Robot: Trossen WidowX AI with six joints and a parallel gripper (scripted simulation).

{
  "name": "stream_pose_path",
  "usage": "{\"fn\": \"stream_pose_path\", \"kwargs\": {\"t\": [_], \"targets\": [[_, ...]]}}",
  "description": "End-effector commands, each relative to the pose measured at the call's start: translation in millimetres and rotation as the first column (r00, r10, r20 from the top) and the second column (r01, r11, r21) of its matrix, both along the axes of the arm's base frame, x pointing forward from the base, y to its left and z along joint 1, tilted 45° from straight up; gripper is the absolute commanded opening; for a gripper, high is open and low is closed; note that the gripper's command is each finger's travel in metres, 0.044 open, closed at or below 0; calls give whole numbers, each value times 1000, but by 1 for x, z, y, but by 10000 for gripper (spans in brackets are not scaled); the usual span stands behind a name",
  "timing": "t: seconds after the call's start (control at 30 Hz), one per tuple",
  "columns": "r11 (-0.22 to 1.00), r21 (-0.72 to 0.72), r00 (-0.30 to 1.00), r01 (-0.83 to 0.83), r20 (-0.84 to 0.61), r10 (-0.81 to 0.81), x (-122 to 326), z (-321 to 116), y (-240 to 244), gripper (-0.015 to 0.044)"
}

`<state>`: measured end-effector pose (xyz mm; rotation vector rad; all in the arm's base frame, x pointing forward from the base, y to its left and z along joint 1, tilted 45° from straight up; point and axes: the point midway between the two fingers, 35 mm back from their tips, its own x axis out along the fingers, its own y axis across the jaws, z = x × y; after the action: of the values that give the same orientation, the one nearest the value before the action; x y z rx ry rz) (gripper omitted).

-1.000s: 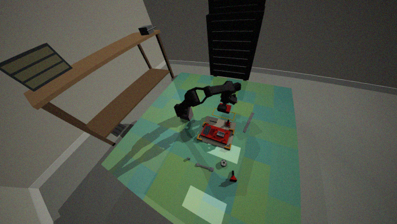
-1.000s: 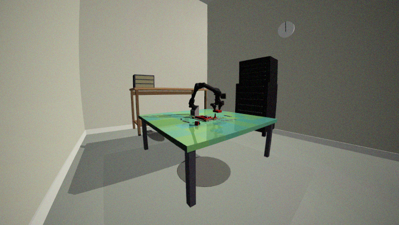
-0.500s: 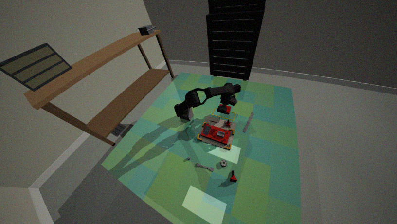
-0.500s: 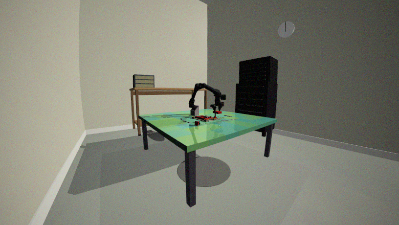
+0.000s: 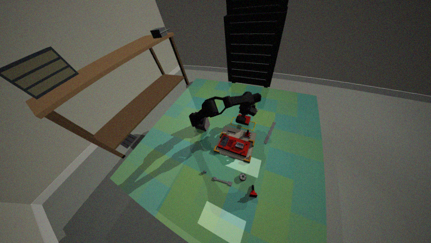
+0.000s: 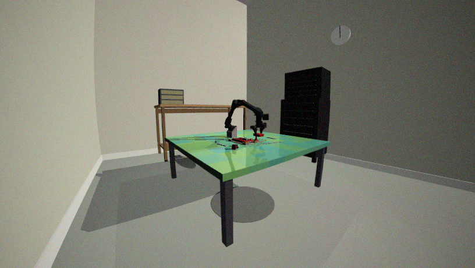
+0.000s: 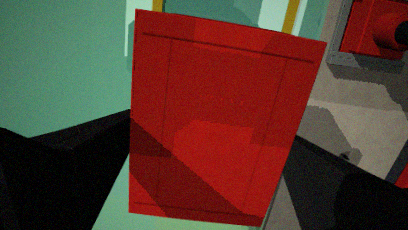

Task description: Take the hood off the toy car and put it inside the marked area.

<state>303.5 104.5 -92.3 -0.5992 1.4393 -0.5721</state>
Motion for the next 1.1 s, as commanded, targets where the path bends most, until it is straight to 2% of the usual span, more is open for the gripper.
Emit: {"fn": "stream_pose_path", "kwargs": {"t": [0.0, 1.07], "targets": [[1000, -3, 1000, -6, 0, 6, 0, -2, -2, 0], [1000, -5, 1000, -6, 1, 6, 0, -16, -17, 0]]}}
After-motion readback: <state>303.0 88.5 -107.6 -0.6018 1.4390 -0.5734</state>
